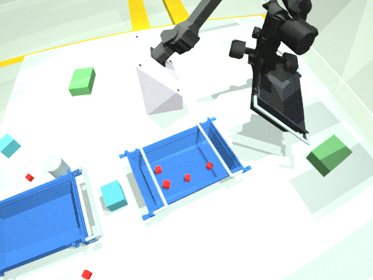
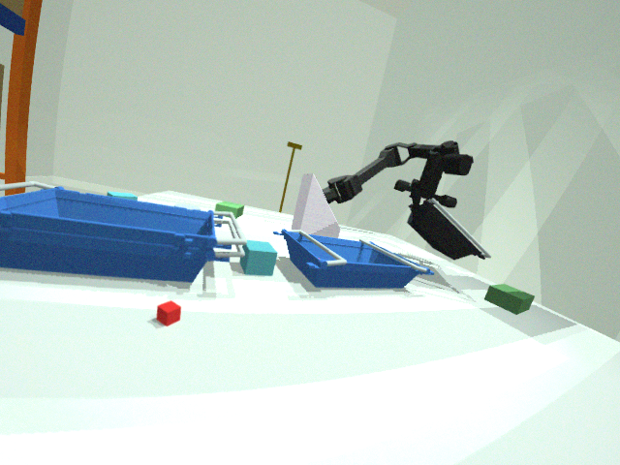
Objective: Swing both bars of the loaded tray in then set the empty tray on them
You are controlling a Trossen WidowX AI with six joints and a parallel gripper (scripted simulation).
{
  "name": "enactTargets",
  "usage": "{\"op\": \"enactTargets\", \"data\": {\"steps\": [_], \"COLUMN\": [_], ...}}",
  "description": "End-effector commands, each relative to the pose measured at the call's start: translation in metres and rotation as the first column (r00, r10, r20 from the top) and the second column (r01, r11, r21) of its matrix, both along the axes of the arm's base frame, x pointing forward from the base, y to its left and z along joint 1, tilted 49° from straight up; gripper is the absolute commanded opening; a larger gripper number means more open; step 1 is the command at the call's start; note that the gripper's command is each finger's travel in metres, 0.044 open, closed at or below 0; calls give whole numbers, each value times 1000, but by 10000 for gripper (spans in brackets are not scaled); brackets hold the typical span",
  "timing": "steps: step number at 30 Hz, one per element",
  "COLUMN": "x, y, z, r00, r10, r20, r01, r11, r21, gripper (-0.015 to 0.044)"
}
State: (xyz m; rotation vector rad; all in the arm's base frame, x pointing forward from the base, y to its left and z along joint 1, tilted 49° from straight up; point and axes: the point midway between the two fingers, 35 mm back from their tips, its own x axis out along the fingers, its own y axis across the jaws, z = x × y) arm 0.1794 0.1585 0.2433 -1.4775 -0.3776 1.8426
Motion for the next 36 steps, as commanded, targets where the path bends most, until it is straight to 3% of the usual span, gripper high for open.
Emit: {"op": "enactTargets", "data": {"steps": [1, 36], "x": [16, 112], "y": [-6, -79], "z": [-2, -75], "r00": [999, 901], "r10": [-42, -320], "r20": [-17, -293], "r01": [42, 306], "r11": [999, 947], "r21": [-5, -96], "gripper": [0, 0]}}
